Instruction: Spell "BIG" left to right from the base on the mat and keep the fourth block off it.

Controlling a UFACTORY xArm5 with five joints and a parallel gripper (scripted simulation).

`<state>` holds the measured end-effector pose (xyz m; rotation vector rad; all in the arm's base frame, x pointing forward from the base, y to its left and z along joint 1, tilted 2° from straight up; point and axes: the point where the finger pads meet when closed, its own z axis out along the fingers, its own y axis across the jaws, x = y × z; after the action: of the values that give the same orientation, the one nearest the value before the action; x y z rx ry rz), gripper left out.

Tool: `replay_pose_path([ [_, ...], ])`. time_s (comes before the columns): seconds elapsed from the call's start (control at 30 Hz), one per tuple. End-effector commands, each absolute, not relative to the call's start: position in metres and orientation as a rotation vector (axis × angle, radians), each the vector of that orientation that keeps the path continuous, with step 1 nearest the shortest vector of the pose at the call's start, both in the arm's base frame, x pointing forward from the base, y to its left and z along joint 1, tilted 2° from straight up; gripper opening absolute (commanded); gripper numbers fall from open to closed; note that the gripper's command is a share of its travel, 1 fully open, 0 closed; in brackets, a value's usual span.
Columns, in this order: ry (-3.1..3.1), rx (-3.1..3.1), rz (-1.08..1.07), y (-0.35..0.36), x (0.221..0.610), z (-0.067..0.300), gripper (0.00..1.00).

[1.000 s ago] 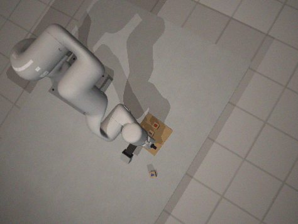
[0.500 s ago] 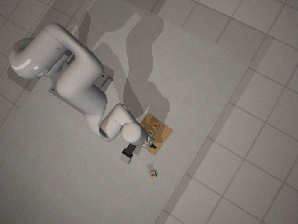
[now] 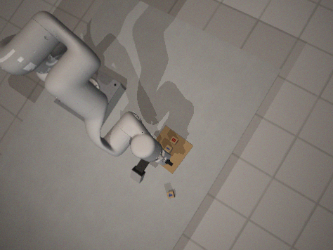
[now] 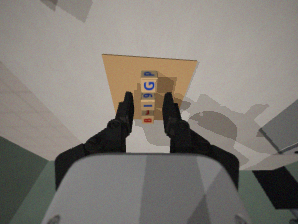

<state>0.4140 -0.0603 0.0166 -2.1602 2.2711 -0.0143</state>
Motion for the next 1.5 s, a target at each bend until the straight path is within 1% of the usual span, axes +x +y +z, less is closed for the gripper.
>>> replay_pose_path([
  [0.0,2.271,-2.16,-0.016,-0.061,0.414,0.04,0.42],
  [0.3,2.271,-2.16,-0.016,-0.061,0.414,0.048,0.42],
  [0.33,2.271,-2.16,-0.016,-0.061,0.414,0.048,1.0],
  [1.2,2.271,-2.16,-0.016,-0.061,0.414,0.051,1.0],
  [1.47,2.271,-2.16,-0.016,-0.061,0.413,0.08,1.0],
])
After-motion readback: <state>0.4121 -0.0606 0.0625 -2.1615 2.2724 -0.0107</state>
